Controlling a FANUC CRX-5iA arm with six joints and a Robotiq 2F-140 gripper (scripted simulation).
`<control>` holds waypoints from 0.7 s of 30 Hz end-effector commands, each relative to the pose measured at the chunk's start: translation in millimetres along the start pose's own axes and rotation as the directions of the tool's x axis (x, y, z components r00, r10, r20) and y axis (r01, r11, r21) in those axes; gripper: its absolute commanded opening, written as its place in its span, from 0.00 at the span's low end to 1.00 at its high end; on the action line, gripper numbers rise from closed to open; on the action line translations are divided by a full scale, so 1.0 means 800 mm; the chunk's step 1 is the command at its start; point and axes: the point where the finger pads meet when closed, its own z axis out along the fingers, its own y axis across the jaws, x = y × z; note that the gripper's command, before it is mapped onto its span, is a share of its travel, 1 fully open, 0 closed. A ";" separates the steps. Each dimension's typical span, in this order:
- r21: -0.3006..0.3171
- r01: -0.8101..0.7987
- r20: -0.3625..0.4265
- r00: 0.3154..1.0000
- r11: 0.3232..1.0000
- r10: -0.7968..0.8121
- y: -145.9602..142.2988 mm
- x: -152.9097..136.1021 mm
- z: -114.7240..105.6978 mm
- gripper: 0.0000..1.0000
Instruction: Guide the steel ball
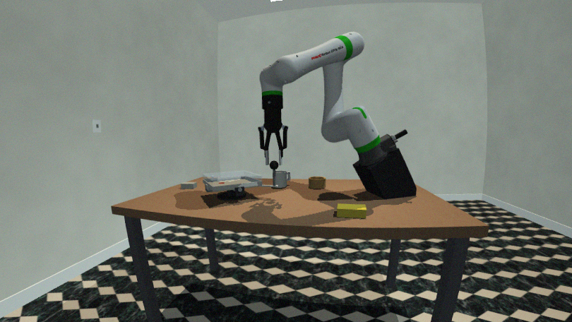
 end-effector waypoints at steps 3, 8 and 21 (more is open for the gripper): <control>0.000 0.000 0.000 1.000 1.000 0.000 0.000 0.000 0.002 0.42; 0.000 0.000 0.000 1.000 1.000 0.000 0.000 0.000 0.004 0.42; 0.000 0.000 0.000 1.000 1.000 0.000 0.000 0.000 0.020 0.42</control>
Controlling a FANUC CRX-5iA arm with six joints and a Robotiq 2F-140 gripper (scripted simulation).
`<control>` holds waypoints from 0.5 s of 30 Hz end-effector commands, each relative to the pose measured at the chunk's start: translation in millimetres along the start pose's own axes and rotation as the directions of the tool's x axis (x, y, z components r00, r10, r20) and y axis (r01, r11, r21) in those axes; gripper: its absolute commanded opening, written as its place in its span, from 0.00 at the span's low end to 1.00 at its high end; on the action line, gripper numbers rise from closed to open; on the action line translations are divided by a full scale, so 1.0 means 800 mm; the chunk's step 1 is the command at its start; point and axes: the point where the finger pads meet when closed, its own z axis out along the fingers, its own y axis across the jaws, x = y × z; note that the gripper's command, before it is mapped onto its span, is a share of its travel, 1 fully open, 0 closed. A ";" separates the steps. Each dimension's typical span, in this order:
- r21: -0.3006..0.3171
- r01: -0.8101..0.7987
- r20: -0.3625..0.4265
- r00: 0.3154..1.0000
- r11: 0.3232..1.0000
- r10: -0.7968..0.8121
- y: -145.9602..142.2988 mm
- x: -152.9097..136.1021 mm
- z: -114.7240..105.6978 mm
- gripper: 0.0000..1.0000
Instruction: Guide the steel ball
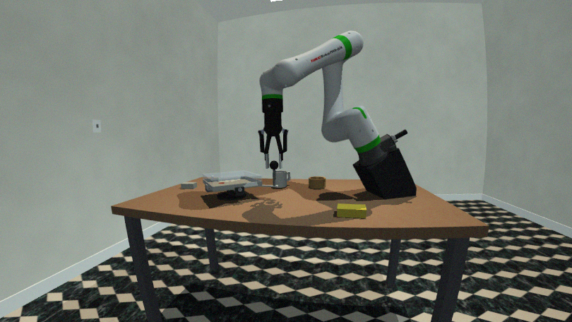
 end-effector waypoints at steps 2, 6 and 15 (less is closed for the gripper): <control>0.000 0.000 0.000 1.000 1.000 0.000 0.000 0.000 0.001 0.42; 0.000 0.000 0.000 1.000 1.000 0.000 0.000 0.000 0.007 0.42; 0.000 0.000 0.000 1.000 1.000 0.000 0.000 0.000 0.017 0.42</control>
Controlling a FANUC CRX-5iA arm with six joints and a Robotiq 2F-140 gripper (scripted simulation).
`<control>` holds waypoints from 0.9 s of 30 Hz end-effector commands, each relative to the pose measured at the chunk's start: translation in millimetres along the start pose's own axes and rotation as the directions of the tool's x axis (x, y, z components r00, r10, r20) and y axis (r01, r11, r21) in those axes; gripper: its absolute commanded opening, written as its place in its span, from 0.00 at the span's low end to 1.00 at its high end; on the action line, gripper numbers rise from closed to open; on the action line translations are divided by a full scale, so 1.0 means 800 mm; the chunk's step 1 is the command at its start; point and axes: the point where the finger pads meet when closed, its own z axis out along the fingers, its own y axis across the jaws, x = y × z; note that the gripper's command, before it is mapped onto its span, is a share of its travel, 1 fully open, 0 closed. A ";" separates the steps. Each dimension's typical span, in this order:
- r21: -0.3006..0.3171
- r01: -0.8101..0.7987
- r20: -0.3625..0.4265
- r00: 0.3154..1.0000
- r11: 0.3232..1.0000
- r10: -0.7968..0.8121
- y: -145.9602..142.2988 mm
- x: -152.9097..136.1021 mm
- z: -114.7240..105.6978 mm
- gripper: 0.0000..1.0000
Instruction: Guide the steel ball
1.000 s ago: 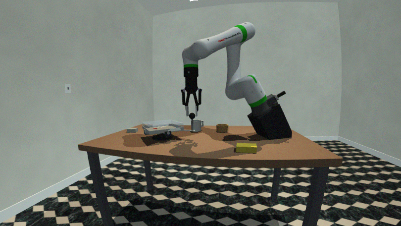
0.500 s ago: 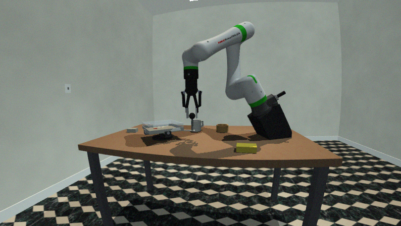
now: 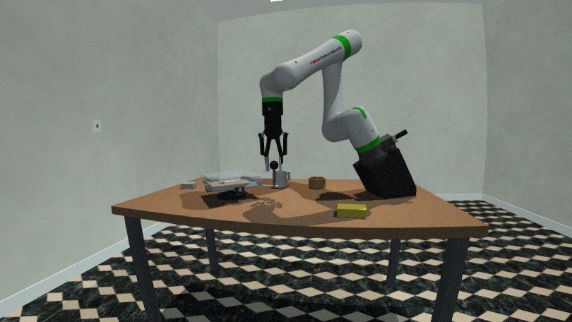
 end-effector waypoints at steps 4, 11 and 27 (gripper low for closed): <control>0.000 0.000 0.000 1.000 1.000 0.000 0.000 0.000 0.002 0.42; 0.000 0.000 0.000 1.000 1.000 0.000 0.000 0.000 0.006 0.42; 0.000 0.000 0.000 1.000 1.000 0.000 0.000 0.000 0.007 0.42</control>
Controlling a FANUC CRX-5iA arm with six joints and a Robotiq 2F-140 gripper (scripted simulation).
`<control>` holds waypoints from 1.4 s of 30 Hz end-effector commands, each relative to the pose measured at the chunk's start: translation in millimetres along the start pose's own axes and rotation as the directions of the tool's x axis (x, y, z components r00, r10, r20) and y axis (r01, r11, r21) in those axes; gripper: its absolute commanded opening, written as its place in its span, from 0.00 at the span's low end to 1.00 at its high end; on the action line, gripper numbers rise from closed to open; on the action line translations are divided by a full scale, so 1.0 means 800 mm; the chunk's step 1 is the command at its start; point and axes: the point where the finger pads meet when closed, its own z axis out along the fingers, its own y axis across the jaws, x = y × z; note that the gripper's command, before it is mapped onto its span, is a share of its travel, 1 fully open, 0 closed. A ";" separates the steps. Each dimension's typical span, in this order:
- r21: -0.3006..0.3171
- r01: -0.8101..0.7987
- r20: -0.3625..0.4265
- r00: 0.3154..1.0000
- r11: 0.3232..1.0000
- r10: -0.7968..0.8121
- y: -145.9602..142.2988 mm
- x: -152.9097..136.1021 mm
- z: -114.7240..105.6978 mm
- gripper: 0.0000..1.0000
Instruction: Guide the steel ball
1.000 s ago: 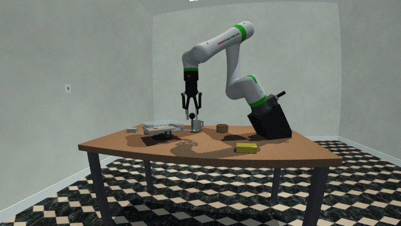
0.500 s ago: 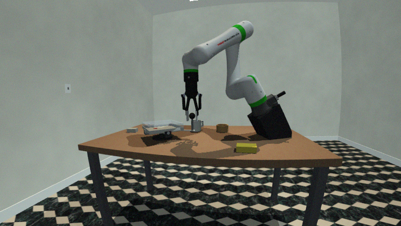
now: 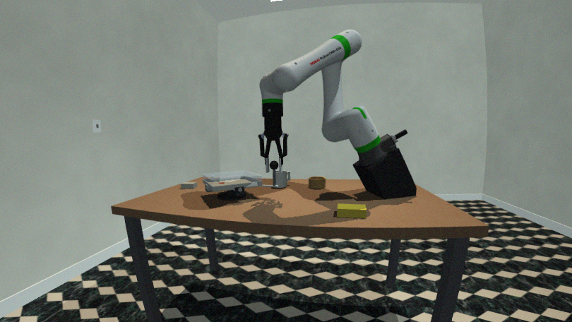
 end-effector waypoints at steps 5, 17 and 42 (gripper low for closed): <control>0.000 0.000 0.000 1.000 1.000 0.000 0.000 0.000 0.000 0.42; 0.000 0.000 0.000 1.000 1.000 0.000 0.000 0.000 0.000 0.42; 0.000 0.000 0.000 1.000 1.000 0.000 0.000 0.000 0.000 0.10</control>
